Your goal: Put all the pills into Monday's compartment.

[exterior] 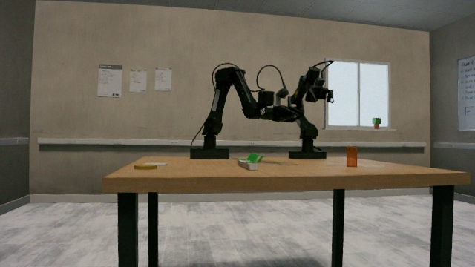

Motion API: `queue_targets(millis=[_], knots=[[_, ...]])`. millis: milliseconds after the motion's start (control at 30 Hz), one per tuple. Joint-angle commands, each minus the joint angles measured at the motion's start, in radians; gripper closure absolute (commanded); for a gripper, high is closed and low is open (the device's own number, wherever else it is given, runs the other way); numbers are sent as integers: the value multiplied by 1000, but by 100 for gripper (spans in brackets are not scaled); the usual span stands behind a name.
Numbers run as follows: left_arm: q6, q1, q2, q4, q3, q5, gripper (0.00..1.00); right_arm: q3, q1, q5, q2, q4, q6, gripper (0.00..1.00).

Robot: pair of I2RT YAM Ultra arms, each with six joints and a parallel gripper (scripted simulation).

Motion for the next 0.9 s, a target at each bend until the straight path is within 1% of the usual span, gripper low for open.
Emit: queue_targets(millis=[0,233,367,433,467,633,867], knots=[[6,5,-14,7,1,6,0,-60,-37,28,-115,-79,-1,44],[6,5,-14,7,1,6,0,-131,-139,40,-395,-248,-7,44],[6,5,-14,7,1,6,0,-112,-212,18,-545,-372,-8,44],[6,5,-14,7,1,6,0,-112,-212,18,-545,-372,-8,44],[6,5,-14,7,1,6,0,-103,-237,8,-587,-426,-6,44],[6,5,-14,7,1,6,0,-61,-335,-13,-713,-570,-3,44],[6,5,-14,7,1,6,0,50,-493,-73,-814,-763,11,44]])
